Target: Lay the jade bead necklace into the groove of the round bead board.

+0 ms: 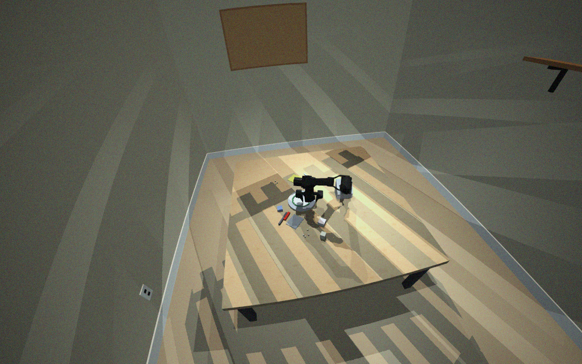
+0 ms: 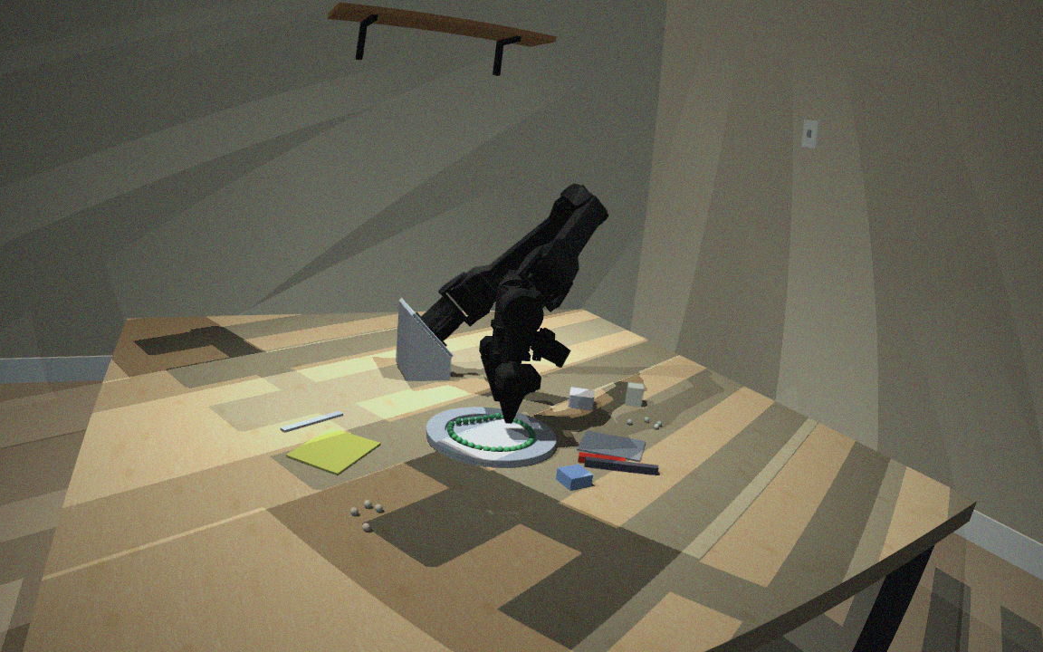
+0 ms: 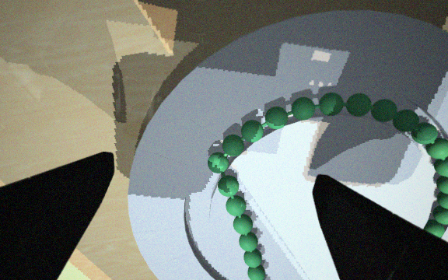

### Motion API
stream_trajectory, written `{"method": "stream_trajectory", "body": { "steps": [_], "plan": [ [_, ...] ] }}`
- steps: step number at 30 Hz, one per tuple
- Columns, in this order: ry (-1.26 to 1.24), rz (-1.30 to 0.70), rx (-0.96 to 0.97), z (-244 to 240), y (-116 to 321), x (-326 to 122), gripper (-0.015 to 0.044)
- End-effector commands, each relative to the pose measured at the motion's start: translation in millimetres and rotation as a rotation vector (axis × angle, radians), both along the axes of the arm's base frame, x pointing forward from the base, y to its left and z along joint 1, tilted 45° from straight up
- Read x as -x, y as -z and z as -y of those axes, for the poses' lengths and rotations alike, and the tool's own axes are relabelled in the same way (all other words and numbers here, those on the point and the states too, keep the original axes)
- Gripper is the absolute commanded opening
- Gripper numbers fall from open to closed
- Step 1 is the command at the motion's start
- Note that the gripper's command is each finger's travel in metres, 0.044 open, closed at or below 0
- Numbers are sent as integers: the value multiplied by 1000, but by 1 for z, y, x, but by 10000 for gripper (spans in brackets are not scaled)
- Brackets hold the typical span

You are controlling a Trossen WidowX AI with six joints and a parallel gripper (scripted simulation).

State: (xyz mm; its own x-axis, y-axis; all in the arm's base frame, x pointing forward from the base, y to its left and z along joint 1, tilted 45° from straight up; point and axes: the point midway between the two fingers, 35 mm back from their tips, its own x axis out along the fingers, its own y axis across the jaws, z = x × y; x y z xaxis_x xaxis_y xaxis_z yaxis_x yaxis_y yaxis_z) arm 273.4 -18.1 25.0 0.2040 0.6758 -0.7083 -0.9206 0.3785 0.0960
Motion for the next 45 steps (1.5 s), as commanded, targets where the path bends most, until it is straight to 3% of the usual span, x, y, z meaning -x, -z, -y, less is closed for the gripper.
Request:
{"method": "stream_trajectory", "body": {
  "steps": [1,9,12,21,32,38,45],
  "plan": [
    [-2,6,2,1,-1,-1,440],
    [-2,6,2,1,-1,-1,440],
    [103,-94,-28,2,-2,0,361],
    [753,-713,-215,13,-7,1,125],
    [1548,-1469,-445,25,-13,3,120],
    [1838,-1747,-530,30,-15,3,120],
    [1868,-1776,-539,30,-15,4,120]
  ]
}}
